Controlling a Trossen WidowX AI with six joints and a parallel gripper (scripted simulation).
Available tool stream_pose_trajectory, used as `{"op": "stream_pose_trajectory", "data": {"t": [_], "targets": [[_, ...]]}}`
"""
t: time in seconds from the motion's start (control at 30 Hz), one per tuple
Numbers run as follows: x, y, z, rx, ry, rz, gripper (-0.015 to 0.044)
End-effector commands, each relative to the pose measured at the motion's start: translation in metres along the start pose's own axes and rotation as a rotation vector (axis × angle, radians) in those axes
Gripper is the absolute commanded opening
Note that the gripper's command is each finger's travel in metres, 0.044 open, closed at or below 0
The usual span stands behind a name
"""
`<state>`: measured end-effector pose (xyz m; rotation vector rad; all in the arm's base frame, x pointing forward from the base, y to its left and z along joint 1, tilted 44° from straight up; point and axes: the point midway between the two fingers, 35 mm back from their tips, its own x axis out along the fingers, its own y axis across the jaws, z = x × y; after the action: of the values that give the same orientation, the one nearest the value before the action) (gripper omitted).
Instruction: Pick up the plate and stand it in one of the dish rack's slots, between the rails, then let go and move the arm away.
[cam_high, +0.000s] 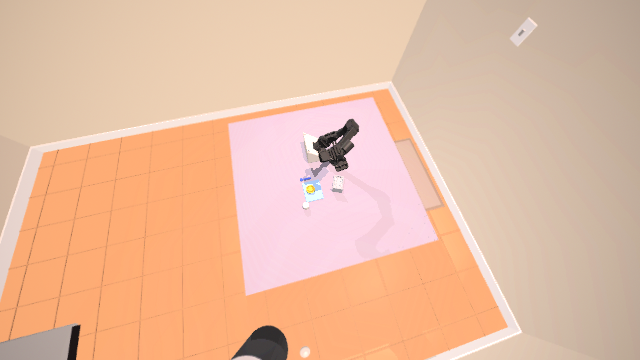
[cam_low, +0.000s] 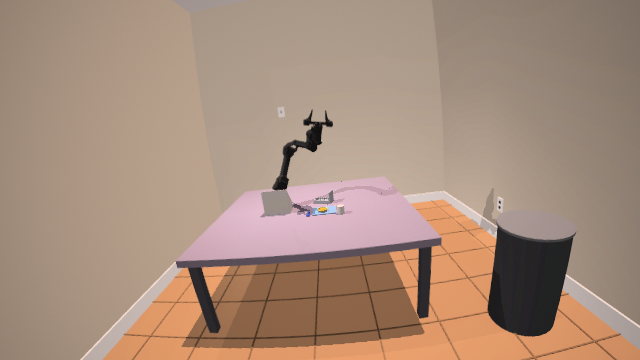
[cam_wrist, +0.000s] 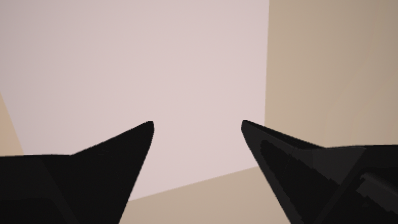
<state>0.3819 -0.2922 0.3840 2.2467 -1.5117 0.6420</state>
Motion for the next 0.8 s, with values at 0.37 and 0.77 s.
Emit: {"op": "stream_pose_trajectory", "data": {"t": [0.37,0.77], "targets": [[0.002,-0.027,0.033,-0.32,-0.092,-0.141,0.04],[-0.005,-0.055,0.075,-0.676,-0.165,-0.338,0.04]]}}
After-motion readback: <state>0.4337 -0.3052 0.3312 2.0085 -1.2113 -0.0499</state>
